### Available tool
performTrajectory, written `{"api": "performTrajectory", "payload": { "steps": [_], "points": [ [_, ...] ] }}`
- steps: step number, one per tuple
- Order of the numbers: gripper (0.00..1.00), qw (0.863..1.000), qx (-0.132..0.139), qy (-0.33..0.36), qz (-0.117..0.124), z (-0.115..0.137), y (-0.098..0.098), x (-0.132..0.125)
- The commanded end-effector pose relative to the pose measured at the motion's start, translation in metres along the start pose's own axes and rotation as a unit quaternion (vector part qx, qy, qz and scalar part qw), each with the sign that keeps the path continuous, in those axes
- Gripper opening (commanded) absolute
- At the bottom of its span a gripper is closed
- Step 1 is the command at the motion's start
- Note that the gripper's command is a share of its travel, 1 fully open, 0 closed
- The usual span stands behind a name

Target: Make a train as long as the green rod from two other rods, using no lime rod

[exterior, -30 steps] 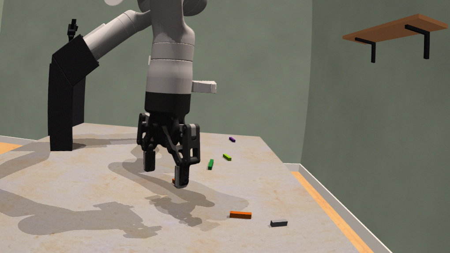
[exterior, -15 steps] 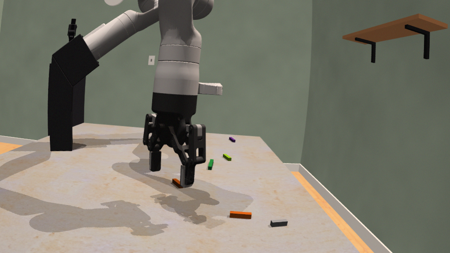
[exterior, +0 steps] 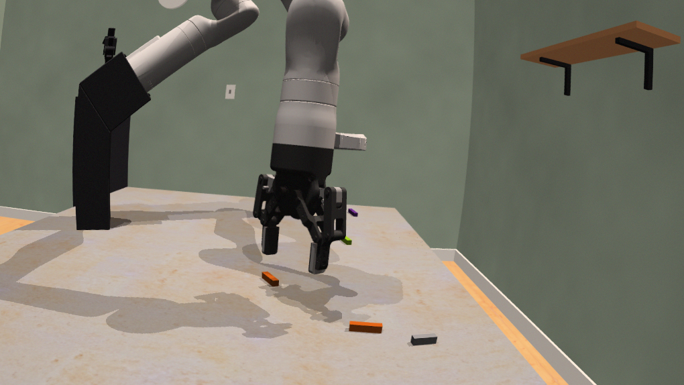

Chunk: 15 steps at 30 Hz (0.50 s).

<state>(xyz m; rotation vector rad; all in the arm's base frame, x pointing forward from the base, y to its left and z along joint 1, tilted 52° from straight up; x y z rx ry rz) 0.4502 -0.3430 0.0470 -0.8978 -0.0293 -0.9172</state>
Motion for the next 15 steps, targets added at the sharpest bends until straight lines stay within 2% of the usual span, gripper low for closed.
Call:
{"api": "performTrajectory", "payload": {
  "steps": [1,12,15],
  "points": [
    [1.00,1.000,-0.008,-0.011,-0.002,0.020,-0.004,0.000],
    [1.00,1.000,-0.002,-0.014,-0.011,0.105,-0.009,-0.029],
    [1.00,1.000,0.002,-0.014,-0.011,0.118,-0.010,-0.036]
  ]
}}
Point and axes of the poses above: the point where the finger pads meet when closed, its own y axis out along the fingers, its own x axis across the jaws, z = x × y, the point moved 8 cm from there along -y, back along the fingers, and after that the axes turned 12 degrees about -y, right-handed, at the moved point
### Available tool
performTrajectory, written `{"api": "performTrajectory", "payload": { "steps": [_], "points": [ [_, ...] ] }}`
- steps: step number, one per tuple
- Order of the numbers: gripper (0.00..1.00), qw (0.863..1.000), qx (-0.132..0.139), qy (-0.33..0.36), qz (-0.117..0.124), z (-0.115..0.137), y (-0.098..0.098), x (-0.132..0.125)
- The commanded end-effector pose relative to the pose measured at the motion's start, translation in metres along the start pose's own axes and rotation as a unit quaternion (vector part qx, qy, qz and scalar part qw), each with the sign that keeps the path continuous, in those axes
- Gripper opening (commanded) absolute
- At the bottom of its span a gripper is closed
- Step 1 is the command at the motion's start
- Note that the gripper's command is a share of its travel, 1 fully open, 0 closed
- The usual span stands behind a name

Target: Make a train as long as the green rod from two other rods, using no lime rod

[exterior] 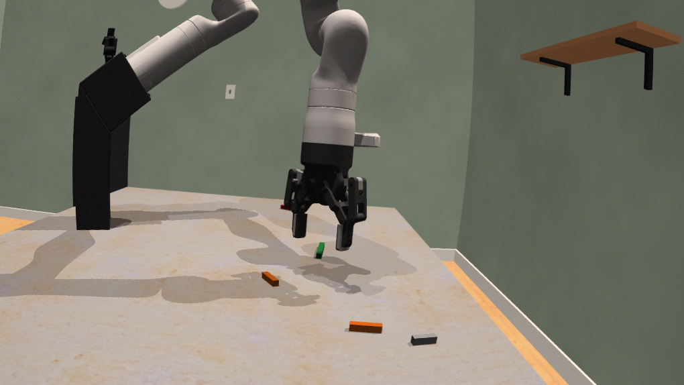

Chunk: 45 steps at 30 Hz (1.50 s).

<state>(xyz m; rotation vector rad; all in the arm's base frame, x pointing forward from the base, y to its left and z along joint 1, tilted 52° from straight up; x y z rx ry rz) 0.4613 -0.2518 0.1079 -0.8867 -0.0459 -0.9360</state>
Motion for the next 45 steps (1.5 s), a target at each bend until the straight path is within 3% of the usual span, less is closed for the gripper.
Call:
{"api": "performTrajectory", "payload": {
  "steps": [1,9,16,45],
  "points": [
    [1.00,1.000,-0.004,-0.014,0.000,0.013,-0.003,-0.005],
    [1.00,1.000,0.012,-0.014,0.006,0.055,-0.009,-0.033],
    [1.00,1.000,0.022,-0.013,0.012,0.075,-0.013,-0.051],
    [1.00,0.999,0.026,-0.013,0.015,0.081,-0.014,-0.056]
  ]
}}
Point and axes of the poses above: the point where the finger pads meet when closed, its own y axis out along the fingers, its own x axis across the jaws, z = x × y, the point moved 8 cm from there along -y, back along the fingers, and after that the axes turned 12 degrees about -y, right-handed, at the moved point
